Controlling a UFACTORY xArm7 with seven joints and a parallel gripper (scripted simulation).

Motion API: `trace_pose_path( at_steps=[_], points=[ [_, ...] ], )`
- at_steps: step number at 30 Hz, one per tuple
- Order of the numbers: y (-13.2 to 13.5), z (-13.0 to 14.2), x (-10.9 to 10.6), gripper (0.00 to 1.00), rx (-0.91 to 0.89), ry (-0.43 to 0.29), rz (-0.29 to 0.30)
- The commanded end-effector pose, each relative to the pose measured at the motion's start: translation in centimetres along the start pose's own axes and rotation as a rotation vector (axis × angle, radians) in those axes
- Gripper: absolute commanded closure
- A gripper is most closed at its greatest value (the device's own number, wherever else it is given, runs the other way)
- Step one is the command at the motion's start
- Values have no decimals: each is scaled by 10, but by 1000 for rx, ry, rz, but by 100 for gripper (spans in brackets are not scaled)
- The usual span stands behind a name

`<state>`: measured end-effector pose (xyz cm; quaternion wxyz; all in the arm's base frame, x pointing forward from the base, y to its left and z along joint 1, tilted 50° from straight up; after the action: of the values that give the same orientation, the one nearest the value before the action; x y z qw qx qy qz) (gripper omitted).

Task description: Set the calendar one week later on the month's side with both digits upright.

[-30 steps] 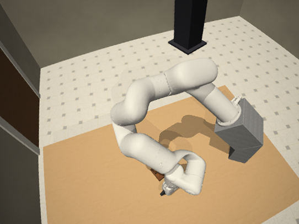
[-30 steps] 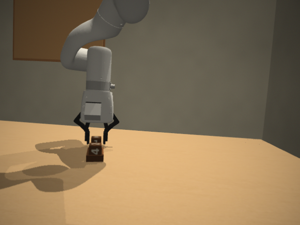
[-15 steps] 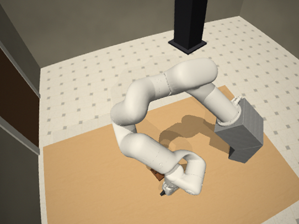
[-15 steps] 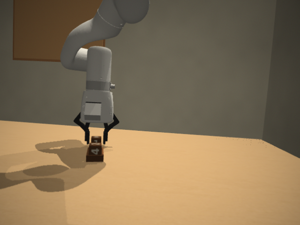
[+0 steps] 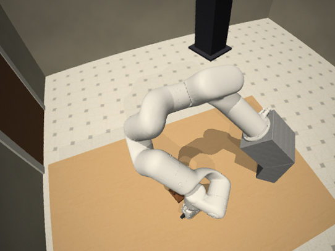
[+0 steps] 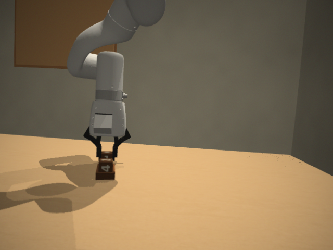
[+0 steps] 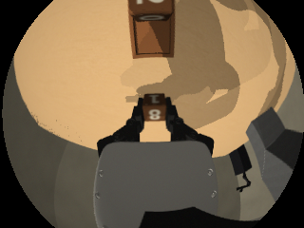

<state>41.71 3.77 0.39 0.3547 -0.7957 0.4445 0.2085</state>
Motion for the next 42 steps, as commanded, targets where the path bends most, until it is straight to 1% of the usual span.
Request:
trace_pose_path(
  at_steps=[1,28,32,39,41,42],
  points=[
    [-1,1,-1,71,0,-2,-2],
    [-1,1,-3,71,0,-2,-2],
    [-1,1,-17,71,0,-2,-2],
    [-1,1,-68,71,0,-2,-2],
    [-1,1,-68,71,0,-2,-2],
    [-1,1,-75,71,0,-2,-2]
  ],
)
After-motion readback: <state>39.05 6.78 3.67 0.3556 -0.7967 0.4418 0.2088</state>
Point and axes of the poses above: the point where the finger pads meet when closed, its own x axis out along the fingers, its own y axis across the jaws, z = x × y, the point moved 7 cm from there along -x, back along the fingers, and after that the axes turned 2 degrees about -x, right-handed, at the moved point
